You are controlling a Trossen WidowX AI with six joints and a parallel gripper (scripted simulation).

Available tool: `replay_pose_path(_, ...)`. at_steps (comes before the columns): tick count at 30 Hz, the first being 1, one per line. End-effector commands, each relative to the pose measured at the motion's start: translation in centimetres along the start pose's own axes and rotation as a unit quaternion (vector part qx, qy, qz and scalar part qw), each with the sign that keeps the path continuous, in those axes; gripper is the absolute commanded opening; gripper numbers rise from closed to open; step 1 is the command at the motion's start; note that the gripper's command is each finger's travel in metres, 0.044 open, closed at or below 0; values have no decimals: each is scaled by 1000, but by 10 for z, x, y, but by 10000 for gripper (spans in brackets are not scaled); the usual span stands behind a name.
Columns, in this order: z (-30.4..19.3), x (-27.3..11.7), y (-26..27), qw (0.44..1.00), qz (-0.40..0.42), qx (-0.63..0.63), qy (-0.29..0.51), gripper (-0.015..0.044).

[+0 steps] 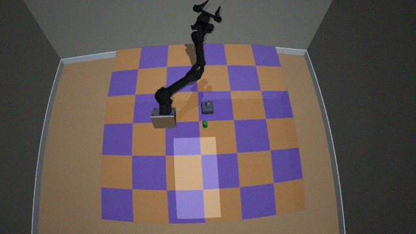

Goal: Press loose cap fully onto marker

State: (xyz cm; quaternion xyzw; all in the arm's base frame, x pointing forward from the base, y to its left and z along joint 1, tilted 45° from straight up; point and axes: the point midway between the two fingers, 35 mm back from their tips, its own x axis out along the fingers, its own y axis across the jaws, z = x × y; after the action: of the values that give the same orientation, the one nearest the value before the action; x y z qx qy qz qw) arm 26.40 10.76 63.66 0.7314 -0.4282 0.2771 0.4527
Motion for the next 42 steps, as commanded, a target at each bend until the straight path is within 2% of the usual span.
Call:
replay_pose_path(1, 0, 0, 3, 1000, 2, 5, -1, 374)
replay_pose_path(6, 19, -3, 81, 988, 48, 143, -23, 243)
replay_pose_path(10, 41, -5, 124, 970, 74, 228, -40, 238)
replay_pose_path(14, 83, -8, 177, 929, 109, 348, -69, 238)
replay_pose_path(22, 203, -18, 240, 786, 174, 575, -147, 238)
replay_pose_path(30, 334, -34, 232, 586, 230, 739, -240, 238)
replay_pose_path(34, 360, -37, 213, 541, 233, 764, -263, 238)
replay_pose_path(42, 437, -57, 162, 385, 278, 813, -336, 238)
